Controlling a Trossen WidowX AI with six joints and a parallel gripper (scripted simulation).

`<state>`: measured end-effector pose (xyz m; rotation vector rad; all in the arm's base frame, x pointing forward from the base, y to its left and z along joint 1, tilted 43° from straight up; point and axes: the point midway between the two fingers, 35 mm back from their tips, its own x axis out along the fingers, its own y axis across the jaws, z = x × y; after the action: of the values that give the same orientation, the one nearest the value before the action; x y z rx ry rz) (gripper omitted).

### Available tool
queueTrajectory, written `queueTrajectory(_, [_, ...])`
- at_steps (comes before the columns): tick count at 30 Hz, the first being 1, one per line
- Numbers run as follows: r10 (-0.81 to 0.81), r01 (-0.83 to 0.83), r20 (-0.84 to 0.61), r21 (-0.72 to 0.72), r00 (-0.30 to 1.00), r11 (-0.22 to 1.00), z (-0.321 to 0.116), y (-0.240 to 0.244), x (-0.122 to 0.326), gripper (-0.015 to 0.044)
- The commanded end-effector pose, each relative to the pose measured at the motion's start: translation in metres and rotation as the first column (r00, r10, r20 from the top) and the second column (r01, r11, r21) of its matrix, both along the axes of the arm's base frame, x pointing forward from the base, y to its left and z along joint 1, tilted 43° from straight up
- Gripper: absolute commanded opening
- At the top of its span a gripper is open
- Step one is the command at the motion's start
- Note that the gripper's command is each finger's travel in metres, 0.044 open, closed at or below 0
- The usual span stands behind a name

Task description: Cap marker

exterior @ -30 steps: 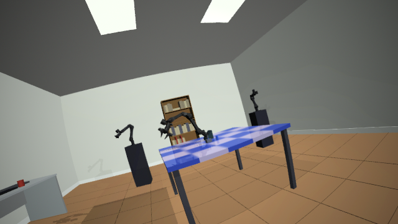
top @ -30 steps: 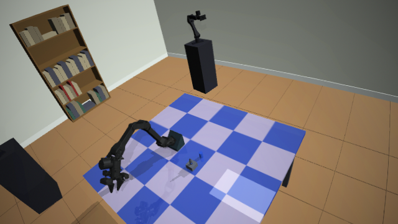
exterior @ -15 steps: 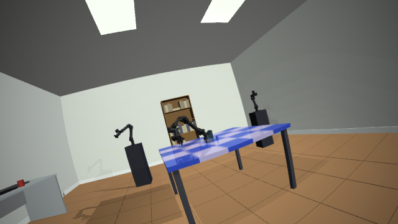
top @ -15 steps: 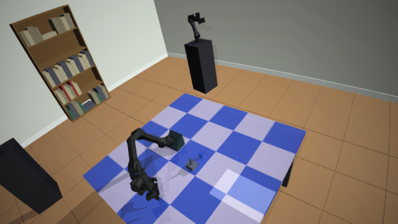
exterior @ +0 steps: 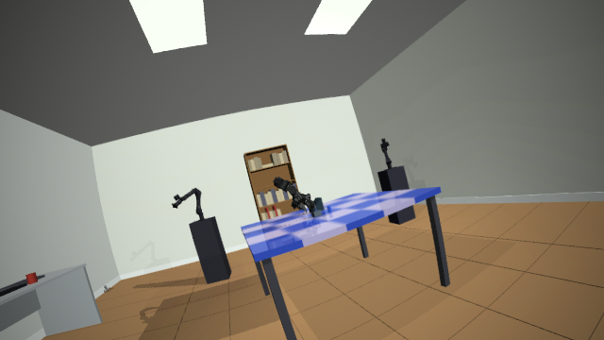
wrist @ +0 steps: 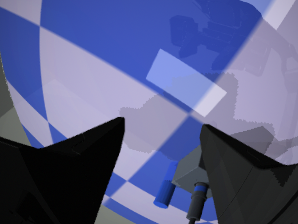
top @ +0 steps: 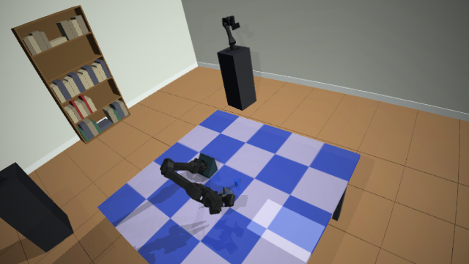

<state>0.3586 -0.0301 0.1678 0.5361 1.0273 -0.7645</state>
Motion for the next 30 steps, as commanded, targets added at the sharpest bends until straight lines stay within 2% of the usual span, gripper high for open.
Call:
queueTrajectory(1, [0.212, -0.232, -0.201, -0.085, 0.957, 0.969, -0.035, 0.048, -0.014, 0.0242])
queueTrajectory(4, [0.36, -0.429, -0.362, -0.128, 0.86, 0.894, -0.061, 0.085, -0.035, 0.0242])
queueTrajectory(8, [0.493, -0.672, -0.565, -0.155, 0.661, 0.724, -0.089, 0.125, -0.069, 0.0242])
queueTrajectory(12, [0.526, -0.863, -0.742, -0.14, 0.416, 0.485, -0.108, 0.155, -0.104, 0.0242])
queueTrajectory(14, [0.513, -0.909, -0.79, -0.127, 0.335, 0.398, -0.113, 0.162, -0.113, 0.0242])
queueTrajectory(20, [0.511, -0.914, -0.796, -0.125, 0.325, 0.387, -0.115, 0.162, -0.114, 0.0242])
queueTrajectory(24, [0.511, -0.914, -0.796, -0.126, 0.325, 0.386, -0.138, 0.142, -0.109, 0.0242])
queueTrajectory(30, [0.51, -0.914, -0.796, -0.126, 0.326, 0.386, -0.147, 0.134, -0.106, 0.0242])
